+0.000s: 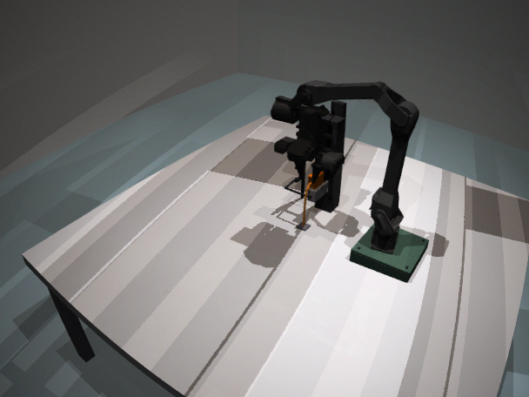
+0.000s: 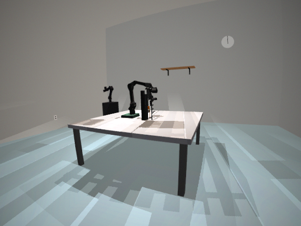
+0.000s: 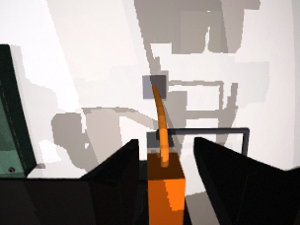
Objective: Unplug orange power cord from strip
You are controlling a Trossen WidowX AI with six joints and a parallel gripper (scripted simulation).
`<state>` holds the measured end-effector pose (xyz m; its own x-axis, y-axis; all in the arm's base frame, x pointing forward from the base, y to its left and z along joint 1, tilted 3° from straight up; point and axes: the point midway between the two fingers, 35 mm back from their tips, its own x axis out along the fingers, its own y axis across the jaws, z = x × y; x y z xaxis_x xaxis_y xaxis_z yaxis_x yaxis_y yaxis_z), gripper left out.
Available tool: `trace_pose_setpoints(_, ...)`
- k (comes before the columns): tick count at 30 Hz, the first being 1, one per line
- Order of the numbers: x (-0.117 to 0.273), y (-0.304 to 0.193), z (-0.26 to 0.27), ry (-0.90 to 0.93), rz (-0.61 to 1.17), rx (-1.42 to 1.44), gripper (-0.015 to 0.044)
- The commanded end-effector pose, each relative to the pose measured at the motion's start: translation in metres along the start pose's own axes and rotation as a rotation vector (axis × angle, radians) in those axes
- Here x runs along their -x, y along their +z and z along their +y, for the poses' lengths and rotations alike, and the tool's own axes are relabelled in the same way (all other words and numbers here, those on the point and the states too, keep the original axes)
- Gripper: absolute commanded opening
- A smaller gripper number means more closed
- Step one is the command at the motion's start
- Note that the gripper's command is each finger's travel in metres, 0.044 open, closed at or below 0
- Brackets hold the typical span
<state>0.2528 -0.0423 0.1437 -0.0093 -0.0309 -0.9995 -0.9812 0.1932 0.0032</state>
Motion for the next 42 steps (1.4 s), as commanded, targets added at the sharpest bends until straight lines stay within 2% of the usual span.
trace_pose_setpoints(1, 0.001, -0.007, -0.001, -0.002, 0.005, 0.001, 0.016)
trace_pose_setpoints(20, 0.001, -0.037, -0.001, -0.002, 0.008, 0.001, 0.016)
trace_pose_setpoints(42, -0.011, -0.037, -0.001, -0.002, 0.008, 0.001, 0.016)
